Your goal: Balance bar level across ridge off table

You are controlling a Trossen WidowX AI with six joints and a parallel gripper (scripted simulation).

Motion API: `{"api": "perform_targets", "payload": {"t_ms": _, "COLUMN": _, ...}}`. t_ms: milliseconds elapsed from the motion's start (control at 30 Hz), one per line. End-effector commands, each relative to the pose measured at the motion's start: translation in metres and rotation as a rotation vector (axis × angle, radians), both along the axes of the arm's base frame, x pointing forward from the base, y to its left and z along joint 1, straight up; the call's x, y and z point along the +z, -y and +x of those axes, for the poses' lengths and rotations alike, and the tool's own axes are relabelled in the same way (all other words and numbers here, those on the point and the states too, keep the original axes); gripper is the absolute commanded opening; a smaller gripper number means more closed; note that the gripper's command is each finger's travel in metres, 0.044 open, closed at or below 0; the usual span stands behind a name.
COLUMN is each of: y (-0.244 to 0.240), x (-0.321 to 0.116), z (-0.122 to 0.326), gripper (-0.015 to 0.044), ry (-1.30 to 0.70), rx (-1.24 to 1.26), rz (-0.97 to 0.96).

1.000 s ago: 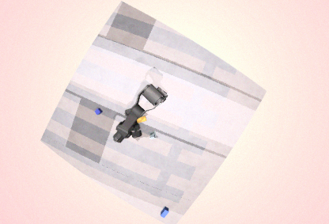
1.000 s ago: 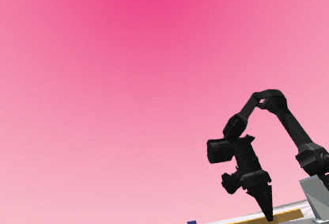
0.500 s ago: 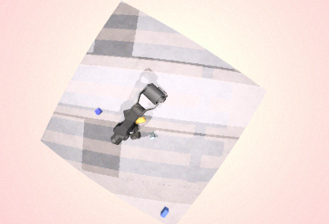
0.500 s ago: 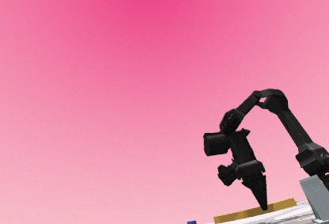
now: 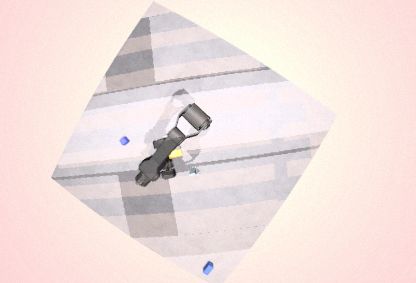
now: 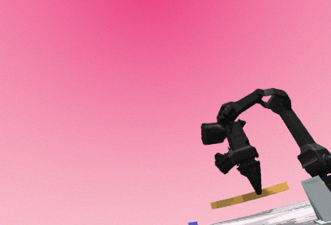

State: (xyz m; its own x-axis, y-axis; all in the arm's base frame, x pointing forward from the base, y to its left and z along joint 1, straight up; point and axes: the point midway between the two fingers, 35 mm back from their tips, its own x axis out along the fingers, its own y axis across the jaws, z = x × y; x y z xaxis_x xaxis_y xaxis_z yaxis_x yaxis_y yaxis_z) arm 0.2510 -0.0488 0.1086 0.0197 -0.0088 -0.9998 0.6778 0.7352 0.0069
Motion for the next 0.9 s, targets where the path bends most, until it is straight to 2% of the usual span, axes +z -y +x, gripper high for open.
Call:
{"api": "perform_targets", "payload": {"t_ms": 0, "y": 0.0, "x": 0.012, "z": 0.0, "gripper": 0.0, "ry": 0.007, "rx": -0.003, "rz": 0.002}}
{"api": "perform_targets", "payload": {"t_ms": 567, "y": -0.003, "x": 0.052, "z": -0.006, "gripper": 0.0, "ry": 0.007, "rx": 0.001, "rz": 0.004}}
{"api": "perform_targets", "payload": {"t_ms": 867, "y": -0.031, "x": 0.052, "z": 0.003, "gripper": 0.0, "ry": 0.006, "rx": 0.281, "rz": 0.0}}
